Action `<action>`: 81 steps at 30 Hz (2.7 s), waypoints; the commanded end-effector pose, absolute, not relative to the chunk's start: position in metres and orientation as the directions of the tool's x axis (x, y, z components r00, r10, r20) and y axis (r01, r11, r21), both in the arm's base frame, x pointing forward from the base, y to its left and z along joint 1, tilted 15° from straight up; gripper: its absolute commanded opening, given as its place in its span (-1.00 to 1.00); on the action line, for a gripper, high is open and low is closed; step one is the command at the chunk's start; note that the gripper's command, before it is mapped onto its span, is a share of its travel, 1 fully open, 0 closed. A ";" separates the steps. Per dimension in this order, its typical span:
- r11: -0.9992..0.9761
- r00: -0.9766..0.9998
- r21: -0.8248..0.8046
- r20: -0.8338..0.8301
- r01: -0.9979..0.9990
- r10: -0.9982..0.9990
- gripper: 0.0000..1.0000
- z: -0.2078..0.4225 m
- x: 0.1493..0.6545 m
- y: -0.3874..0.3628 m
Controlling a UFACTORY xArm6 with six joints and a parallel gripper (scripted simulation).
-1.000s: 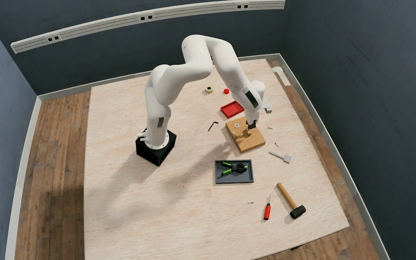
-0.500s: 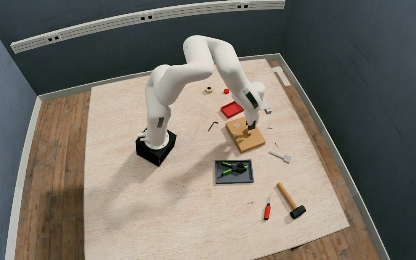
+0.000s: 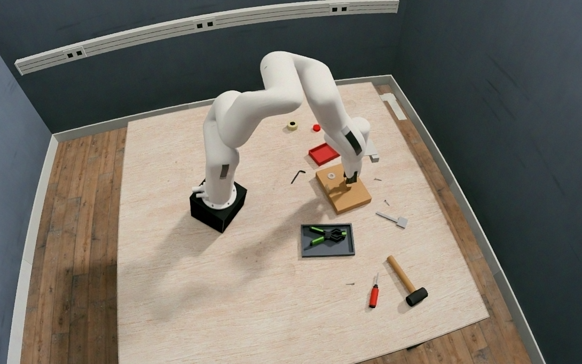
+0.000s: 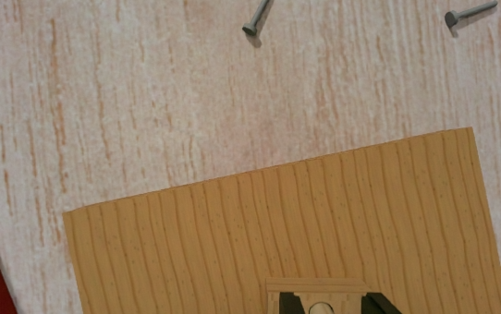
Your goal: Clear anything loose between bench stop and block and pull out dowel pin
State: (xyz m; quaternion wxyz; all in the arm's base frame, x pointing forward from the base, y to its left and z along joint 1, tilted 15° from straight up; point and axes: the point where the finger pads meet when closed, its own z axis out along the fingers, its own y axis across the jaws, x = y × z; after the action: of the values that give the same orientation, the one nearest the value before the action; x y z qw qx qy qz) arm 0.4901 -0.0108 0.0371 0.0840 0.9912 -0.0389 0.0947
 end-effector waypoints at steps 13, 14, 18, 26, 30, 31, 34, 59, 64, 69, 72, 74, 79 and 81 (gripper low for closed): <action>-0.983 0.978 0.159 0.198 -0.093 -0.061 -0.44 0.027 0.494 -0.013; -0.983 0.978 0.159 0.198 -0.093 -0.061 -0.44 0.026 0.494 -0.013; -0.983 0.978 0.159 0.198 -0.093 -0.061 -0.44 0.025 0.494 -0.013; -0.983 0.978 0.159 0.198 -0.093 -0.061 -0.44 0.024 0.494 -0.013; -0.983 0.978 0.159 0.198 -0.093 -0.061 -0.44 0.024 0.494 -0.013; -0.983 0.978 0.159 0.198 -0.093 -0.061 -0.44 0.024 0.494 -0.013; -0.983 0.978 0.159 0.198 -0.093 -0.061 -0.44 0.024 0.494 -0.013; -0.983 0.978 0.159 0.198 -0.093 -0.061 -1.00 0.024 0.494 -0.013; -0.983 0.978 0.159 0.198 -0.093 -0.061 -1.00 0.024 0.494 -0.013; -0.983 0.978 0.159 0.198 -0.093 -0.061 -1.00 0.024 0.494 -0.013; -0.983 0.978 0.159 0.198 -0.093 -0.061 -1.00 0.024 0.494 -0.013; -0.983 0.978 0.159 0.198 -0.093 -0.061 -1.00 0.024 0.494 -0.013; -0.983 0.978 0.159 0.198 -0.093 -0.061 -1.00 0.024 0.494 -0.013; -0.983 0.978 0.159 0.198 -0.093 -0.061 -1.00 0.024 0.494 -0.013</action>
State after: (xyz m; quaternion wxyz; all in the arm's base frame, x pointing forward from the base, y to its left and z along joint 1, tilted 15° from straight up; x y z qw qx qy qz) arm 0.4927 -0.0133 0.0227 0.0841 0.9912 -0.0390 0.0947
